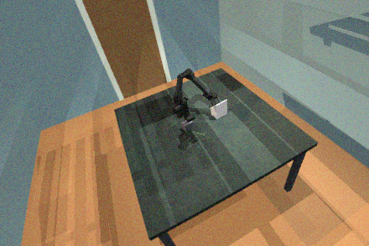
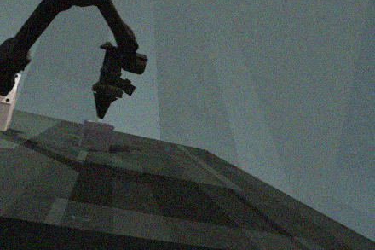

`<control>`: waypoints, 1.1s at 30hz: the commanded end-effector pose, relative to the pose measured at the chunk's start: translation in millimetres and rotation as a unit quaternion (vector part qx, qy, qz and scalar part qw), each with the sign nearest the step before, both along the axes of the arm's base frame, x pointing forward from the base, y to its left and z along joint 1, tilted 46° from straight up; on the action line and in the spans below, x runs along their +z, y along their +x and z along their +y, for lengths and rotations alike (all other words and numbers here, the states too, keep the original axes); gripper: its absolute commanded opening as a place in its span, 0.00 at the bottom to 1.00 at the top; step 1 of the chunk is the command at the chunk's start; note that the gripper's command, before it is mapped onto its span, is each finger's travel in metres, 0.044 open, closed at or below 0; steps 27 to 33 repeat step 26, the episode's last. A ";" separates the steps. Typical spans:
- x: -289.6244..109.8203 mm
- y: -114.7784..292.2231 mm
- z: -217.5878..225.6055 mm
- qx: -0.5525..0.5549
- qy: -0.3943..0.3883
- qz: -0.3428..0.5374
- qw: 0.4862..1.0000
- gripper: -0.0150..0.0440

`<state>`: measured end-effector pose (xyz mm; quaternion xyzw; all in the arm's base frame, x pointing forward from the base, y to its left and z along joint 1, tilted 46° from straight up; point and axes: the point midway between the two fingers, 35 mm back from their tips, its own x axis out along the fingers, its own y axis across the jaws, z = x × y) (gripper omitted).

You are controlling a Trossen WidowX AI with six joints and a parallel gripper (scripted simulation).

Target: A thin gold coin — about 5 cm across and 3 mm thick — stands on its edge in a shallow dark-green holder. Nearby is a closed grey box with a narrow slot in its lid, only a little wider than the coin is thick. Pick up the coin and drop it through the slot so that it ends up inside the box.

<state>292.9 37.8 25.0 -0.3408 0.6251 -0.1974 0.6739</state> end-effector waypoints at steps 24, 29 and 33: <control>42.0 -11.4 39.5 0.001 -0.004 0.002 1.000 1.00; 42.0 -11.4 39.5 0.001 -0.004 0.002 1.000 1.00; 42.0 -11.4 39.5 0.001 -0.004 0.002 1.000 1.00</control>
